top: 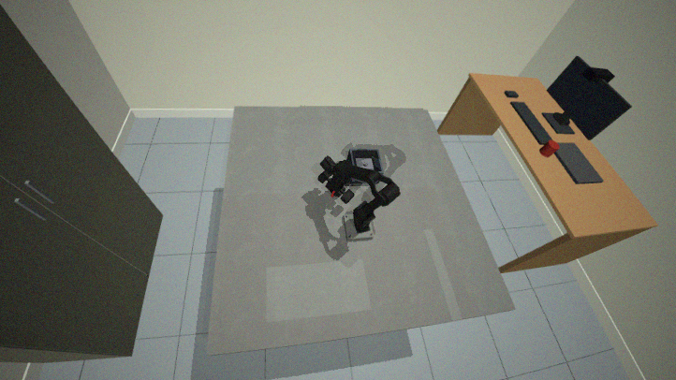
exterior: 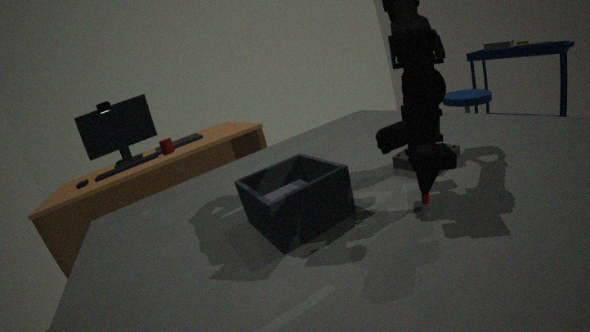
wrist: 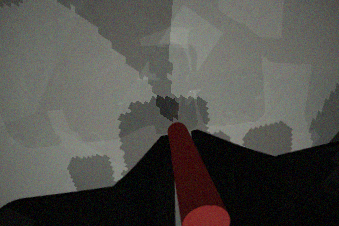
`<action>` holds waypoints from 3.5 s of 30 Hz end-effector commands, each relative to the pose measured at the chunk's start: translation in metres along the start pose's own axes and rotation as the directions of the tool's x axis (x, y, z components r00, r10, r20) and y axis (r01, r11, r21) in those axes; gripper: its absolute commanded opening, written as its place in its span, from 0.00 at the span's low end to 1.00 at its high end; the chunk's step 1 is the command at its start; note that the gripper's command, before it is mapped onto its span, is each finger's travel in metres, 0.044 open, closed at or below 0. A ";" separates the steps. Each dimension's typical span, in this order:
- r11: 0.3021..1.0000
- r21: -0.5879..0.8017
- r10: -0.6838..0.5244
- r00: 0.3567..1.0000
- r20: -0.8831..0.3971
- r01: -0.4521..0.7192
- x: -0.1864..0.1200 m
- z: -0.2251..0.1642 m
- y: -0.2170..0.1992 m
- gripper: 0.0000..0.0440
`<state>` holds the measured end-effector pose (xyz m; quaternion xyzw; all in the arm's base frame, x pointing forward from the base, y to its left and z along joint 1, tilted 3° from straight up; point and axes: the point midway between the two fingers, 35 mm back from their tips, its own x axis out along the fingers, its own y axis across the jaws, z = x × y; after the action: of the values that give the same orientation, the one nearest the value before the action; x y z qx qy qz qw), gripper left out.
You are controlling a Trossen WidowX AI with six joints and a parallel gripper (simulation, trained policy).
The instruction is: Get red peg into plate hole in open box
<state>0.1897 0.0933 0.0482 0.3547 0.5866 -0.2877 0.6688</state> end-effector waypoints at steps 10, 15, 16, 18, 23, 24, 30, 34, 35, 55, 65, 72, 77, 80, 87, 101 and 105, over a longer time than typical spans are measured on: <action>0.995 -0.087 0.051 0.989 0.142 -0.039 -0.050 0.039 0.011 0.00; 0.994 -0.097 0.061 0.980 0.190 -0.043 -0.069 0.057 0.015 0.00; 0.994 -0.097 0.062 0.978 0.200 -0.043 -0.073 0.061 0.016 0.00; 0.995 -0.094 0.062 0.974 0.217 -0.043 -0.078 0.070 0.017 0.00; 0.997 -0.070 0.053 0.967 0.251 -0.037 -0.086 0.093 0.016 0.00; 0.997 -0.065 0.051 0.965 0.257 -0.035 -0.087 0.097 0.015 0.00; 0.999 -0.028 0.035 0.957 0.287 -0.028 -0.090 0.123 0.012 0.00; 1.000 -0.003 0.023 0.952 0.304 -0.023 -0.090 0.138 0.009 0.00; 1.000 0.003 0.021 0.951 0.308 -0.023 -0.090 0.142 0.008 0.00; 0.993 0.115 -0.018 0.939 0.344 -0.023 -0.070 0.208 -0.004 0.01; 0.990 0.141 -0.032 0.950 0.309 -0.012 -0.053 0.227 -0.007 0.02; 0.990 0.140 -0.053 0.960 0.274 0.014 -0.035 0.234 -0.008 0.00; 0.991 0.123 -0.073 0.964 0.254 0.043 -0.023 0.238 -0.009 0.17; 0.993 0.106 -0.084 0.966 0.244 0.059 -0.020 0.240 -0.010 0.32; 0.992 0.073 -0.118 0.967 0.226 0.104 -0.019 0.247 -0.009 0.36; 0.993 0.013 -0.118 0.968 0.221 0.118 -0.028 0.279 0.005 0.32; 0.992 0.003 -0.123 0.969 0.213 0.125 -0.029 0.287 0.006 0.31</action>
<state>0.3540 -0.1334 0.0976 0.2838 0.5245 -0.3656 0.7146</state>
